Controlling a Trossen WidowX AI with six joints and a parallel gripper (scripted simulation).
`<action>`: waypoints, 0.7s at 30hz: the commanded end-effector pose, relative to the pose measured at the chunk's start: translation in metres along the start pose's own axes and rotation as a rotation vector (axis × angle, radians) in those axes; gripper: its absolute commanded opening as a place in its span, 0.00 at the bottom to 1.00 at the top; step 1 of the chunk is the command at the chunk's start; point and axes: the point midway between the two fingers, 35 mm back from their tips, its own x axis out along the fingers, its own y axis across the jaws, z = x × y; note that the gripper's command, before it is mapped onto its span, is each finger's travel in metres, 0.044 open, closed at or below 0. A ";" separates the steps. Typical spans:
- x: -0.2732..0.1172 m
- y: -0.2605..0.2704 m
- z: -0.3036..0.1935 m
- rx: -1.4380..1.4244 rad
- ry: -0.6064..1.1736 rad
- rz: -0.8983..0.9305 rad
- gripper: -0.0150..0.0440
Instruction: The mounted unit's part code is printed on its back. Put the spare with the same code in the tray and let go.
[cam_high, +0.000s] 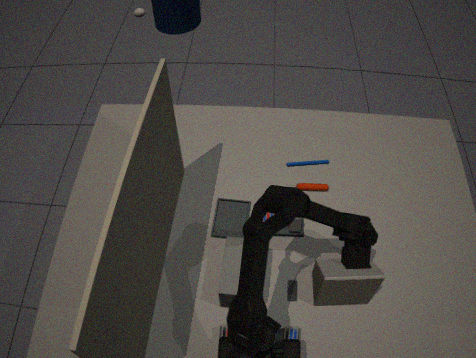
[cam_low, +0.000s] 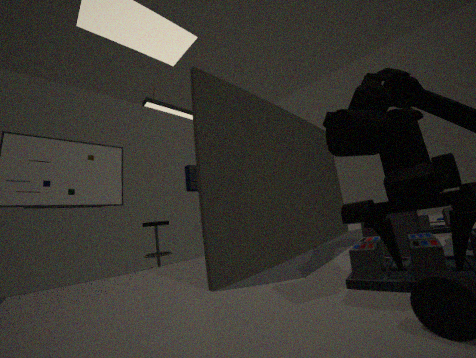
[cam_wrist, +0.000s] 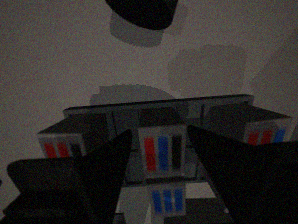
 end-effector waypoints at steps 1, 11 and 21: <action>0.000 0.000 0.000 0.000 0.000 0.000 0.67; 0.000 0.000 0.000 0.000 0.000 0.000 0.43; 0.000 0.000 0.000 0.000 0.000 0.000 0.25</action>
